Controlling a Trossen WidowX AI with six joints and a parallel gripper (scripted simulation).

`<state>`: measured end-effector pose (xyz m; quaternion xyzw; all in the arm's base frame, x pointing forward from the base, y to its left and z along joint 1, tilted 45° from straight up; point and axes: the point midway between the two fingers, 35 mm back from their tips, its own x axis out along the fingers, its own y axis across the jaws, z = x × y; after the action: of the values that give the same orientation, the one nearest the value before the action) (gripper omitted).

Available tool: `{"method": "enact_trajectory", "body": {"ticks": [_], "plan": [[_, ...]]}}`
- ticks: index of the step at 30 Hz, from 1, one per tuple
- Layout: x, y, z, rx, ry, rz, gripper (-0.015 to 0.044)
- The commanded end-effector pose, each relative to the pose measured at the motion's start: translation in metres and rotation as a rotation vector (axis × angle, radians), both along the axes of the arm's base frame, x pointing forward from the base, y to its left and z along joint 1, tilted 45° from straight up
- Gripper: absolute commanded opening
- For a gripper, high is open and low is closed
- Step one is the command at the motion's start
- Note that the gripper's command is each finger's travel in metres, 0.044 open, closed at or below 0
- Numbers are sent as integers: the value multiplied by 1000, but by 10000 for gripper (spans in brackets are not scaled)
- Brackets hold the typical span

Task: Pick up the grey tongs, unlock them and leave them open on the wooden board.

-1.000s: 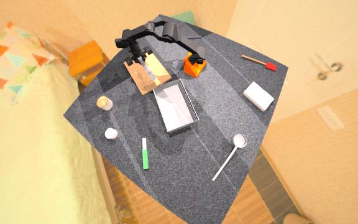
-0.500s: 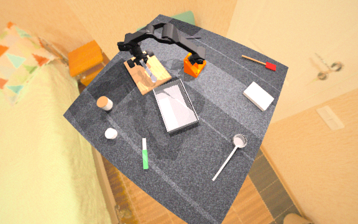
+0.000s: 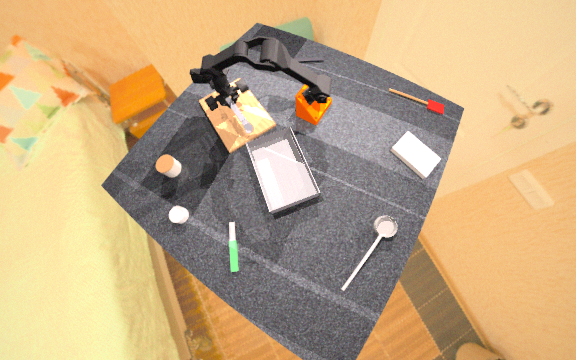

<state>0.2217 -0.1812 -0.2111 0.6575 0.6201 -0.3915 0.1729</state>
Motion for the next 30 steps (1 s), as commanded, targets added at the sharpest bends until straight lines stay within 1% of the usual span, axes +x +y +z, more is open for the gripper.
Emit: {"method": "enact_trajectory", "body": {"ticks": [1, 13, 14, 18, 21, 23, 26, 28, 30], "plan": [[0, 0, 0, 0, 0, 0, 113], [0, 0, 0, 0, 0, 0, 427], [0, 0, 0, 0, 0, 0, 440], [-5, -4, 5, -2, 0, -1, 440], [-22, -17, 22, -9, 3, -3, 440], [-42, -30, 41, -13, 5, -4, 440], [-84, -46, 78, -13, 10, -6, 440], [-112, -51, 100, -9, 13, -7, 440], [-131, -52, 115, -3, 14, -7, 440]]}}
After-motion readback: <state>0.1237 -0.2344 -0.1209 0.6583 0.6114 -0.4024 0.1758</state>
